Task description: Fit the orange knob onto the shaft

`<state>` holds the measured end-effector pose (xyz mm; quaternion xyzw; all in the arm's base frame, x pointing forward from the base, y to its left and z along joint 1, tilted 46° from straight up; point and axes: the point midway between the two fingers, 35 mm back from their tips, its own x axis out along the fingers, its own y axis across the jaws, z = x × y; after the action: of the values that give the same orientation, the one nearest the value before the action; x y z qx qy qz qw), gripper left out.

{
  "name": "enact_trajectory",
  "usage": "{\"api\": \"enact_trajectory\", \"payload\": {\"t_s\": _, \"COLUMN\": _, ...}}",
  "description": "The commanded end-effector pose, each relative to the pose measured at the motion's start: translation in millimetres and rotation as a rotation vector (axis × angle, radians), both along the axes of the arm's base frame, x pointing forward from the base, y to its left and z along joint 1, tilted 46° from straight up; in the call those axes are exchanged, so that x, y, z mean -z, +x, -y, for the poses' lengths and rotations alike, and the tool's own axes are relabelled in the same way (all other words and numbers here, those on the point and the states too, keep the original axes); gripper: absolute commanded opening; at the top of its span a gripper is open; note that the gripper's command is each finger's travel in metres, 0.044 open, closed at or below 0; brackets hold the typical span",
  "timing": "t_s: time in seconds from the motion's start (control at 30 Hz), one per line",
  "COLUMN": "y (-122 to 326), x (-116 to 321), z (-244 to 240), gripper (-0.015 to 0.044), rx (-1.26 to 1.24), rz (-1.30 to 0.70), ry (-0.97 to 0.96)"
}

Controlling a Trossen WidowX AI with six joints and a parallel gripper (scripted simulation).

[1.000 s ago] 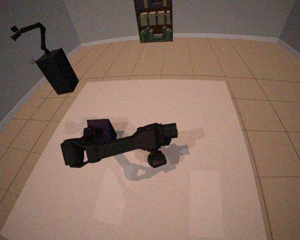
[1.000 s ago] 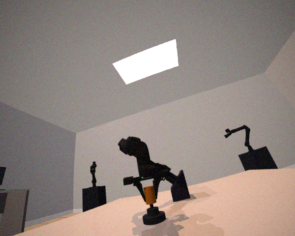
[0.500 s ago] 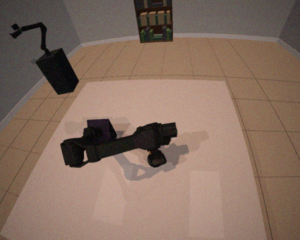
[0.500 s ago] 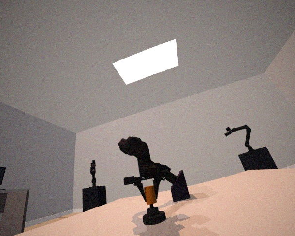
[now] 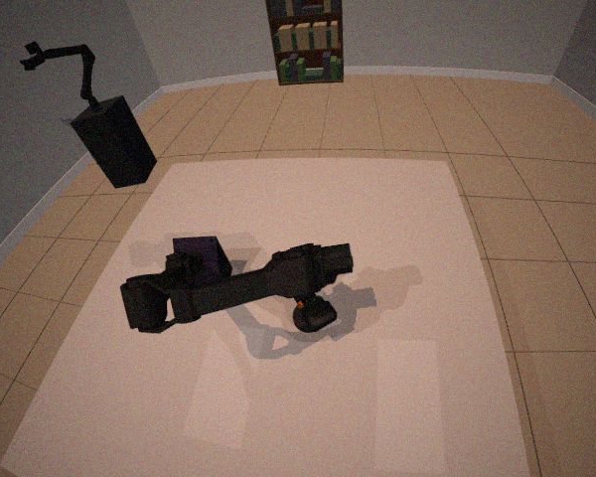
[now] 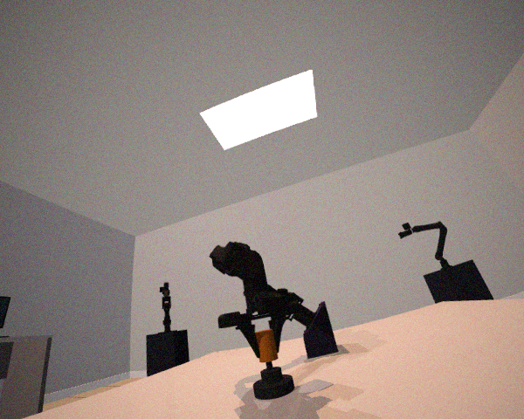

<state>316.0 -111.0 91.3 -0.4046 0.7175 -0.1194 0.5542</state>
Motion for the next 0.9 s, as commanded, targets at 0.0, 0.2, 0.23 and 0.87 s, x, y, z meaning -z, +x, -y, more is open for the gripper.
{"api": "enact_trajectory", "payload": {"t_s": 0.0, "y": 0.0, "x": 1.4, "z": 0.3, "gripper": 0.0, "rx": -0.017, "rz": -0.014, "ry": 0.002}}
{"api": "enact_trajectory", "payload": {"t_s": 0.2, "y": -1.1, "x": 2.3, "z": 0.1, "gripper": 0.0, "rx": -0.017, "rz": -0.014, "ry": 0.002}}
{"api": "enact_trajectory", "payload": {"t_s": 0.23, "y": -1.2, "x": 2.4, "z": 0.0, "gripper": 0.0, "rx": -0.017, "rz": -0.014, "ry": 0.002}}
{"api": "enact_trajectory", "payload": {"t_s": 0.87, "y": 1.9, "x": -1.9, "z": -1.5, "gripper": 0.0, "rx": -0.144, "rz": -0.143, "ry": 0.013}}
